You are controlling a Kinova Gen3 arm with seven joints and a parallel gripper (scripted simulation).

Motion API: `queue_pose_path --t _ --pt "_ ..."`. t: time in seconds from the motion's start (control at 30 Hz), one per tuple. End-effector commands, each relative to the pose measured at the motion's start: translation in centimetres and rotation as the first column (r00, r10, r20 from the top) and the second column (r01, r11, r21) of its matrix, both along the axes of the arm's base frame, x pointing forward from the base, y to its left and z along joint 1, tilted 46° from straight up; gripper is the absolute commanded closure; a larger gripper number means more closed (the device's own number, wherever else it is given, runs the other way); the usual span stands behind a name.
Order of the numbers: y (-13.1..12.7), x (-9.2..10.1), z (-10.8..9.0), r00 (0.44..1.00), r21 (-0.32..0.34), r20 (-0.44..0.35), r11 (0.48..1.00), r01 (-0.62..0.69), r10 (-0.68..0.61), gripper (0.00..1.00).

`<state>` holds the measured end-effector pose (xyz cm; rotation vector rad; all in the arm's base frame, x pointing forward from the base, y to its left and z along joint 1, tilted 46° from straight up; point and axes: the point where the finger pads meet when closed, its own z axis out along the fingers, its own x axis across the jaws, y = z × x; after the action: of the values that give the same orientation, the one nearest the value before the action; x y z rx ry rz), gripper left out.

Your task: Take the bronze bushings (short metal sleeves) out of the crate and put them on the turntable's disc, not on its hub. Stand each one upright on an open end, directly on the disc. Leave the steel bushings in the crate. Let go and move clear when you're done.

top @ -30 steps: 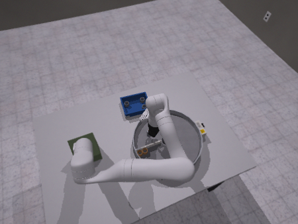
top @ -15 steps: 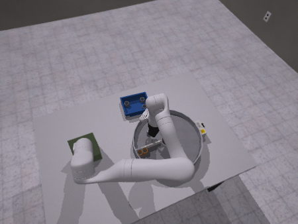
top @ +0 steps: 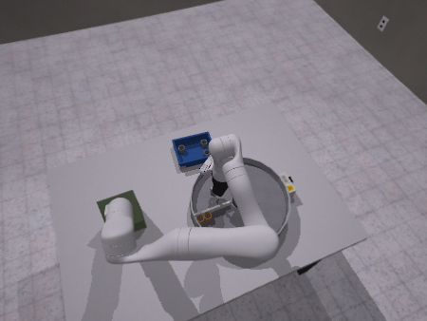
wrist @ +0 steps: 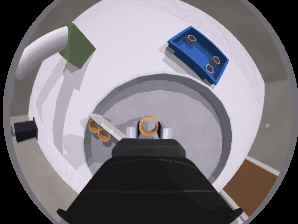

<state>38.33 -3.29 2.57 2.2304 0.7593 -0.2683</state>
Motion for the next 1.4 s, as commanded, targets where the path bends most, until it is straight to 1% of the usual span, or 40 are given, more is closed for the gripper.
queue_pose_path --t 0.0,1.17,1.37 --pt "-0.03 0.18 -0.23 1.0 0.004 0.004 1.0 0.005 -0.005 1.0" --pt "-0.05 0.17 -0.25 1.0 0.004 0.004 1.0 0.005 -0.005 1.0" --pt "-0.41 0.09 -0.54 1.0 0.003 0.001 1.0 0.002 -0.002 1.0"
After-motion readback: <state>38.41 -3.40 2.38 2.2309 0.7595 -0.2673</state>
